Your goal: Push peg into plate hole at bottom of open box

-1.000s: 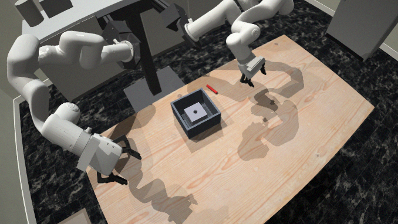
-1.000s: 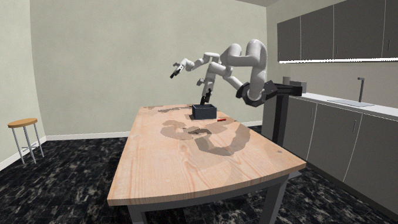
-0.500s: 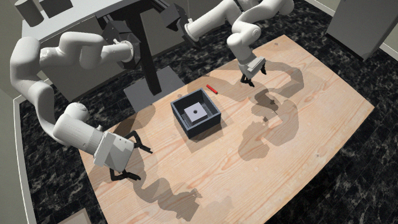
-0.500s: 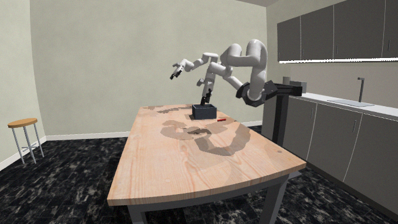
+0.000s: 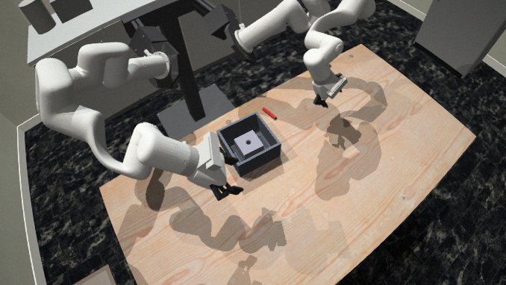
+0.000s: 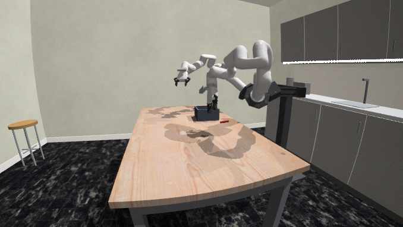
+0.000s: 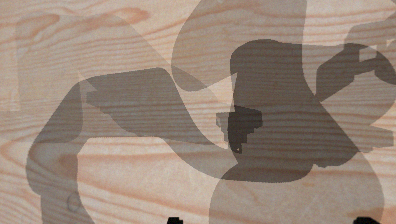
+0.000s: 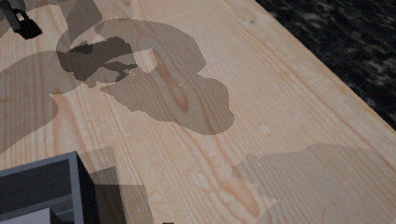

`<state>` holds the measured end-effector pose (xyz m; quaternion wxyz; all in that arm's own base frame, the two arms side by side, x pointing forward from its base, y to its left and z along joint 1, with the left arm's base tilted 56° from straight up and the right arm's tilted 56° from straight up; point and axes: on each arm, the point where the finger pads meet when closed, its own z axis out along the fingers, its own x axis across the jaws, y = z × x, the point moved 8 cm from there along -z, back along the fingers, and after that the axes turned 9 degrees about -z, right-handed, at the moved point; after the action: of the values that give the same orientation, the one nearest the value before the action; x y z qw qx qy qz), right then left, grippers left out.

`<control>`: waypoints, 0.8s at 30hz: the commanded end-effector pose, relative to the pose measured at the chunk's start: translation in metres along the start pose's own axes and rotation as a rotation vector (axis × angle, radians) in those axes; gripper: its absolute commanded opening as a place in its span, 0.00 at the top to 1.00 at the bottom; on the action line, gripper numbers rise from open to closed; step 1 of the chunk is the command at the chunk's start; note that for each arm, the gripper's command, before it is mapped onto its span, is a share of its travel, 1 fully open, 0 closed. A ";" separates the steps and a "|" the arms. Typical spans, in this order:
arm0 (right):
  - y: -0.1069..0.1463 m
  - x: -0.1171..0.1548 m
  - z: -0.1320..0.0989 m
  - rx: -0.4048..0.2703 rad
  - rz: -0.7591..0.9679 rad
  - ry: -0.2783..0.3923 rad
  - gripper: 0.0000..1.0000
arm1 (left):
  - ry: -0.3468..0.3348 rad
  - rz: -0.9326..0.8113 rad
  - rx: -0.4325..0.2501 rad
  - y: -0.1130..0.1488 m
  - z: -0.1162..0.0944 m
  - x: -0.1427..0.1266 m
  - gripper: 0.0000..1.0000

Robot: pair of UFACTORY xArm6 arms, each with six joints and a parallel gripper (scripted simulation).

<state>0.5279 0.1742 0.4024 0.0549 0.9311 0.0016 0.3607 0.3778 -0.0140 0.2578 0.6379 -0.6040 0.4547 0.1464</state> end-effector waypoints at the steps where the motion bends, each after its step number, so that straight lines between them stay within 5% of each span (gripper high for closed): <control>1: -0.034 -0.022 0.045 -0.047 -0.216 -0.102 0.00 | -0.045 -0.019 -0.157 0.003 0.036 -0.028 0.00; 7: -0.067 -0.063 0.089 -0.088 -0.472 -0.204 0.00 | -0.090 -0.060 -0.361 0.014 0.077 -0.068 0.00; 9: -0.067 -0.063 0.089 -0.088 -0.472 -0.204 0.00 | -0.090 -0.060 -0.361 0.014 0.077 -0.068 0.00; 12: -0.089 -0.097 0.119 -0.114 -0.666 -0.279 0.00 | -0.111 -0.098 -0.494 0.024 0.102 -0.097 0.00; 24: -0.136 -0.200 0.189 -0.175 -1.195 -0.475 0.00 | -0.134 -0.244 -0.810 0.058 0.148 -0.180 0.00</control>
<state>0.5184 0.2665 0.1588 0.2859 0.8584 0.4121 0.1081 0.3165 0.1678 0.3216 0.4338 -0.8133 0.2754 0.2729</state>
